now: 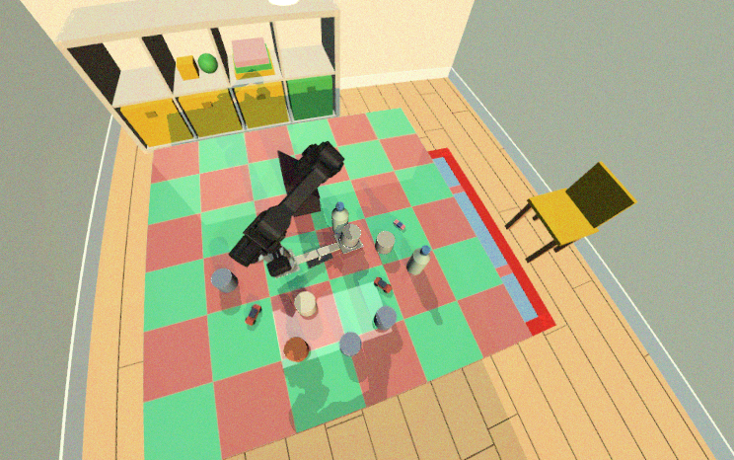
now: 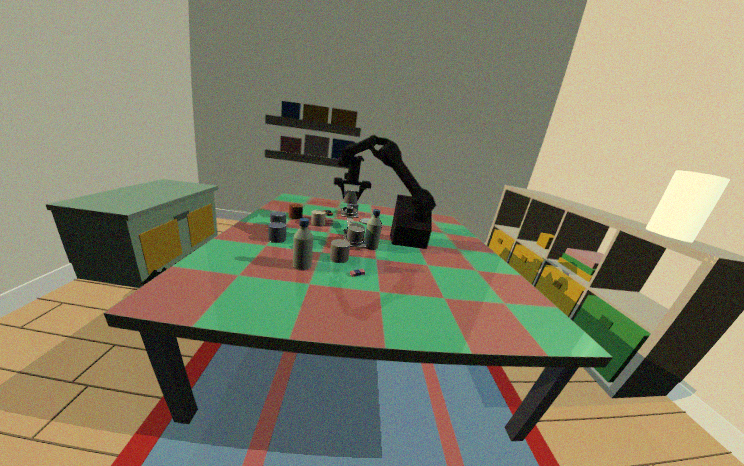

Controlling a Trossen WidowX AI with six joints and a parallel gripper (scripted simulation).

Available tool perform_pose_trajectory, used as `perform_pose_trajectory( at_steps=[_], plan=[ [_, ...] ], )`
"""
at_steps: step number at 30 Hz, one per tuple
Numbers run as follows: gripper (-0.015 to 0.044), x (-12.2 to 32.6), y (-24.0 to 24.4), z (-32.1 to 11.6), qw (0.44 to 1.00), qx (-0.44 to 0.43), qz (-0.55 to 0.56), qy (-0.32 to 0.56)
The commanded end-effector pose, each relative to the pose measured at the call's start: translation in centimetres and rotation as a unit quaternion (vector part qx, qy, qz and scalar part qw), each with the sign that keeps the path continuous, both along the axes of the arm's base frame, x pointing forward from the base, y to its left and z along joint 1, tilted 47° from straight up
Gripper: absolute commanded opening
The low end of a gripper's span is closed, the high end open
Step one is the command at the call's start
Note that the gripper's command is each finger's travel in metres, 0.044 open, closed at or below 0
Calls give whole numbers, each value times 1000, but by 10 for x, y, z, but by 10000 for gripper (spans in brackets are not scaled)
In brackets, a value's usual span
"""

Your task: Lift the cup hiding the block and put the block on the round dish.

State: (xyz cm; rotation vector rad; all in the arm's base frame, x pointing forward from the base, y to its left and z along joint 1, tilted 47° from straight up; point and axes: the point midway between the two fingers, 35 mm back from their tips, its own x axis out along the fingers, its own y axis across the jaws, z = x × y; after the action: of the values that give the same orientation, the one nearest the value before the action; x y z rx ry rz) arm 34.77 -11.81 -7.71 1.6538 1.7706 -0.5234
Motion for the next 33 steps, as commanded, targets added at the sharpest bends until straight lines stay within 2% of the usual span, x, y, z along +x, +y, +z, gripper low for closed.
perform_pose_trajectory(
  at_steps=[1, 33],
  plan=[
    [0, 0, -6, 4, 1000, -4, 1, -3],
    [0, -4, -20, 21, 1000, 1, 0, 0]
  ],
)
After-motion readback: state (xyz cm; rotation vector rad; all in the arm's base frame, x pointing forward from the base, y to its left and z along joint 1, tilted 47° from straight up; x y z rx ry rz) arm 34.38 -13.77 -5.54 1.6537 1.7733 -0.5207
